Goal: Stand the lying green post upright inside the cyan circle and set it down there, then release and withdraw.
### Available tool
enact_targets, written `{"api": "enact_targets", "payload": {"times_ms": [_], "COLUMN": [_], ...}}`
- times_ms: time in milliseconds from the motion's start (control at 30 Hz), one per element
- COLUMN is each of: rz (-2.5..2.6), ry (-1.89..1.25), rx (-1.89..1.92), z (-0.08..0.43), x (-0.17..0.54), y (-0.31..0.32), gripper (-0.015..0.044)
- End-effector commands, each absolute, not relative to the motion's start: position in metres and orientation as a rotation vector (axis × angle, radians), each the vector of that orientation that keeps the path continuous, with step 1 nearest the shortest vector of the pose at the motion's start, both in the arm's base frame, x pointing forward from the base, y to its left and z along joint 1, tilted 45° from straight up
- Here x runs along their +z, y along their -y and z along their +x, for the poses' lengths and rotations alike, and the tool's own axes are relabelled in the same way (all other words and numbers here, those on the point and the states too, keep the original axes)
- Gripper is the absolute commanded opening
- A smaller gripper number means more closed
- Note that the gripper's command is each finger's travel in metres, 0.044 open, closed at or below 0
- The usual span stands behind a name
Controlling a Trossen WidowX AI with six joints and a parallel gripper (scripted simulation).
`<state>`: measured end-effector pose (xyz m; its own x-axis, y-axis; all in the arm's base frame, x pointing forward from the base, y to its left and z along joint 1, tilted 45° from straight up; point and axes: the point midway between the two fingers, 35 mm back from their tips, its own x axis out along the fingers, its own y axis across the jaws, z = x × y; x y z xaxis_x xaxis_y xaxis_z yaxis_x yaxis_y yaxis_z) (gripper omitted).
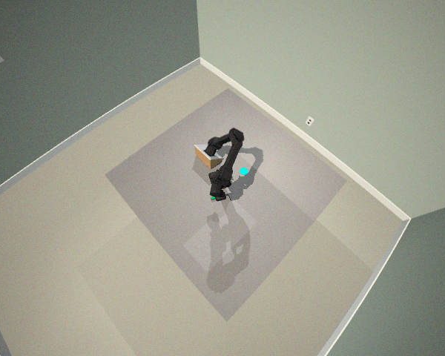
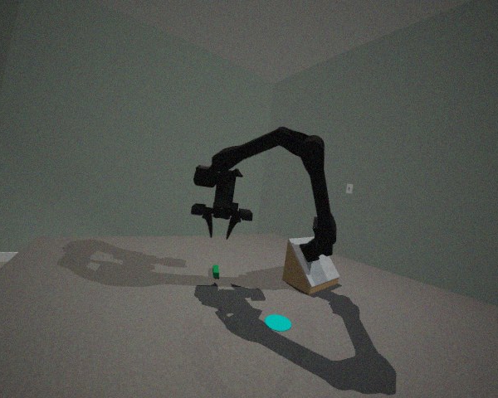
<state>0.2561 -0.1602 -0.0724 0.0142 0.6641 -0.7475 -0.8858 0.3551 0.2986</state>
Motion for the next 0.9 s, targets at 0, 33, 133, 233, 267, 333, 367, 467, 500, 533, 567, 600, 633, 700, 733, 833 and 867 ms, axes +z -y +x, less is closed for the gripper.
{"api": "enact_targets", "payload": {"times_ms": [0,33,133,233,267,333,367,467,500,533,567,600,633,700,733,833,867], "rz": [-0.290,-0.290,-0.290,-0.292,-0.291,-0.290,-0.288,-0.287,-0.287,-0.287,-0.287,-0.287,-0.287,-0.287,-0.287,-0.287,-0.287], "ry": [-0.901,-0.901,-0.901,-0.902,-0.901,-0.898,-0.897,-0.895,-0.895,-0.895,-0.895,-0.895,-0.895,-0.895,-0.895,-0.895,-0.895], "rx": [1.263,1.263,1.262,1.260,1.260,1.262,1.263,1.264,1.264,1.264,1.264,1.264,1.264,1.264,1.264,1.264,1.264], "z": [0.262,0.262,0.263,0.268,0.269,0.268,0.267,0.266,0.266,0.266,0.266,0.266,0.266,0.266,0.266,0.266,0.266], "x": [-0.060,-0.060,-0.062,-0.093,-0.106,-0.129,-0.138,-0.144,-0.144,-0.144,-0.144,-0.144,-0.144,-0.144,-0.144,-0.144,-0.144], "y": [0.154,0.154,0.152,0.126,0.114,0.089,0.079,0.070,0.070,0.070,0.070,0.070,0.070,0.070,0.070,0.070,0.070], "gripper": [0.0233,0.0233,0.0233,0.0233,0.0233,0.0233,0.0233,0.0233,0.0233,0.0233,0.0233,0.0233,0.0206,0.0154,0.0127,0.0049,0.0023]}}
